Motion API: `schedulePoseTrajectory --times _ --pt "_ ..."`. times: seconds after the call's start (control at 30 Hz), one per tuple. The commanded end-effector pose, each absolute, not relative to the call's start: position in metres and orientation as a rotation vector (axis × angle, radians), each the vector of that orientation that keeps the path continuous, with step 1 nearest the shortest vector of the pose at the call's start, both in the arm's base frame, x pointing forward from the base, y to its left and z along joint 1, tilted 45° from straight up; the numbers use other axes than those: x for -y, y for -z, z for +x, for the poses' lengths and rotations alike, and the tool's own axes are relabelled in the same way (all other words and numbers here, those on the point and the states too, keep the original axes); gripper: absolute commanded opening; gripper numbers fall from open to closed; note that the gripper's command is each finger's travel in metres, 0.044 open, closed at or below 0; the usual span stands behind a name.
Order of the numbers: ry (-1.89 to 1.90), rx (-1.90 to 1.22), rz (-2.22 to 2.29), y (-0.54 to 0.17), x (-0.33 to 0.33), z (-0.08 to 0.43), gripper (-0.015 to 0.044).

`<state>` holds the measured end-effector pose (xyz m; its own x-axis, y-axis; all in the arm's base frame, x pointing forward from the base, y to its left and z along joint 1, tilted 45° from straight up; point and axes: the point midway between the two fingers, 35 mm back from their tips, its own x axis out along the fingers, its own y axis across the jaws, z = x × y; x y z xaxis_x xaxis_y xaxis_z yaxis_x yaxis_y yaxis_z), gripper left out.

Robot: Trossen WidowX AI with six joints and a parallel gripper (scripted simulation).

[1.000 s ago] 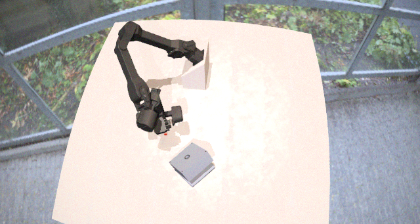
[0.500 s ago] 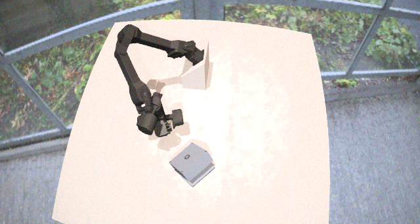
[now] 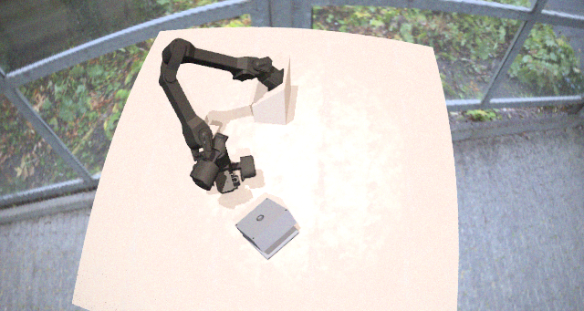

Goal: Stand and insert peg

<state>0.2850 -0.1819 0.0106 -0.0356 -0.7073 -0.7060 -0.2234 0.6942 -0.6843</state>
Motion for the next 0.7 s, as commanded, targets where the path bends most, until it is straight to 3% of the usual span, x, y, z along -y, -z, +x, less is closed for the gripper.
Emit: schedulePoseTrajectory --times 0.0,0.23,0.67 --pt "0.448 -1.615 -0.778 -0.0021 0.1857 0.281 0.044" --pt "0.45 -1.615 -0.78 0.0036 0.1919 0.2794 0.044" --pt "0.45 -1.615 -0.78 0.0036 0.1919 0.2794 0.011"
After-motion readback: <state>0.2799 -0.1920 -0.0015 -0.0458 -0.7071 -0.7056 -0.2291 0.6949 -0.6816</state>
